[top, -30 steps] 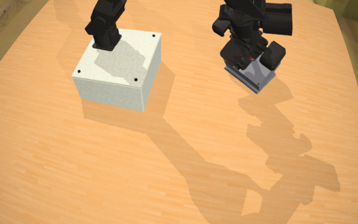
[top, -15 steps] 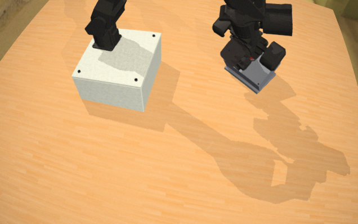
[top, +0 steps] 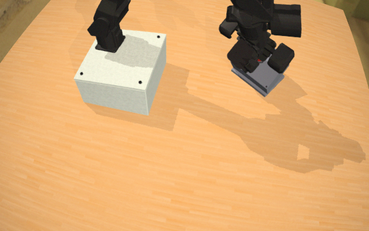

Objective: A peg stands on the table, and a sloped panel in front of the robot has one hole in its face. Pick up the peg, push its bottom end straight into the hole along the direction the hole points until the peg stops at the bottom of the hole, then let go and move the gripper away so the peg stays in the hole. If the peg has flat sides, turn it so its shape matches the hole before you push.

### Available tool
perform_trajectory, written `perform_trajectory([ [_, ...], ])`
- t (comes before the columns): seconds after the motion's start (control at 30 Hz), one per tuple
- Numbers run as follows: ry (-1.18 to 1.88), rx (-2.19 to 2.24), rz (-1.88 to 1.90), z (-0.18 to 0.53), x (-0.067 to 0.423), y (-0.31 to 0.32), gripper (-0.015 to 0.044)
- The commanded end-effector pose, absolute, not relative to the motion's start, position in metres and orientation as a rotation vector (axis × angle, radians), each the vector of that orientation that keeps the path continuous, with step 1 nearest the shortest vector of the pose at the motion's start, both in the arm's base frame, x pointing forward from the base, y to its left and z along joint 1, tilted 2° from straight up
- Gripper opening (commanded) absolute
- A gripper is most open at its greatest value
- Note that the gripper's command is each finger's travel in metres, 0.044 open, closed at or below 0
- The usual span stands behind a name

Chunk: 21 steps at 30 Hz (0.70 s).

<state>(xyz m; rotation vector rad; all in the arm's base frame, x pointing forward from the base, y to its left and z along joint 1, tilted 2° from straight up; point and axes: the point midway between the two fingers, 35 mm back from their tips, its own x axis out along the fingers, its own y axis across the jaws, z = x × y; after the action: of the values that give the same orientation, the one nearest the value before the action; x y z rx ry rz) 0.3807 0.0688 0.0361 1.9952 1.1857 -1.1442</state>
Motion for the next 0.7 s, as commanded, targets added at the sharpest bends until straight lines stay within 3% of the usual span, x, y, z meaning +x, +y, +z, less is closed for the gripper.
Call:
perform_trajectory([
  [0.0, 1.185, 1.995, -1.157, 0.0328, 0.3802, 0.0687, 0.0],
  [0.67, 1.185, 1.995, -1.157, 0.0309, 0.3811, 0.0702, 0.0],
])
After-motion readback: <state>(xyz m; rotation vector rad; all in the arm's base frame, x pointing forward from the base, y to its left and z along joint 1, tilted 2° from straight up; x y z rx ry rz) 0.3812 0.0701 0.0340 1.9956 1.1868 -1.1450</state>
